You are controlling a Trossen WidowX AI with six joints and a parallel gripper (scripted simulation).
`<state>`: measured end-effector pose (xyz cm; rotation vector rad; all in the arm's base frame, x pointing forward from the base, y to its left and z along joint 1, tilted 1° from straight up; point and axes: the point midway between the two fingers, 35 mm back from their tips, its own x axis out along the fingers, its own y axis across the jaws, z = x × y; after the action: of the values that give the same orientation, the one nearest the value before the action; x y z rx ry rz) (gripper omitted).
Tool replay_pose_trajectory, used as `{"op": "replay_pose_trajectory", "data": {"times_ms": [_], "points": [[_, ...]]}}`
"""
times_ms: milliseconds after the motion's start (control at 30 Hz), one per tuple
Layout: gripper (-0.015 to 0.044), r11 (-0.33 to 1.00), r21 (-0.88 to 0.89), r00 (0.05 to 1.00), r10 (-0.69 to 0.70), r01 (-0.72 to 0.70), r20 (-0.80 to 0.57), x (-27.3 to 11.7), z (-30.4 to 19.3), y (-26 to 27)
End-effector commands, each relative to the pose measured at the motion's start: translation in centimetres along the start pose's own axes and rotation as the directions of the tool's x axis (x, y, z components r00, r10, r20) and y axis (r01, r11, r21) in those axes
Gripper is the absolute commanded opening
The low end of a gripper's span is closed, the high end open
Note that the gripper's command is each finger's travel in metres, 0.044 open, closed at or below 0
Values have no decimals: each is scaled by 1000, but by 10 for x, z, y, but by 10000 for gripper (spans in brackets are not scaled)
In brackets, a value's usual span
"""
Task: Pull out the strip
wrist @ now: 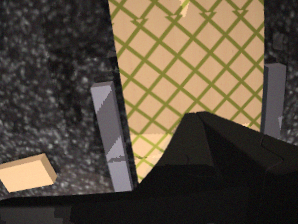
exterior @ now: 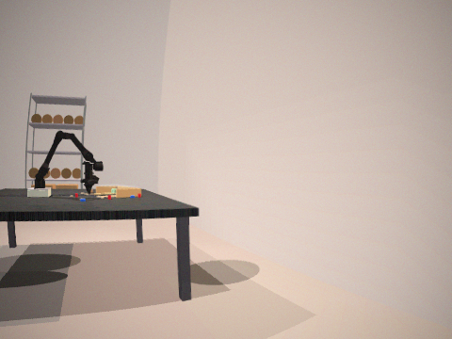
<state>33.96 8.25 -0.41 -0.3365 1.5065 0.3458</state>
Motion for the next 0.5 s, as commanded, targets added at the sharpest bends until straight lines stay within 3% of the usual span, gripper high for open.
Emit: {"op": "replay_pose_trajectory", "data": {"times_ms": [0,467], "points": [[0,1000,-1,1000,-1,1,-17,3,-11,0],[0,1000,-1,1000,-1,1,-19,4,-33,1]]}}
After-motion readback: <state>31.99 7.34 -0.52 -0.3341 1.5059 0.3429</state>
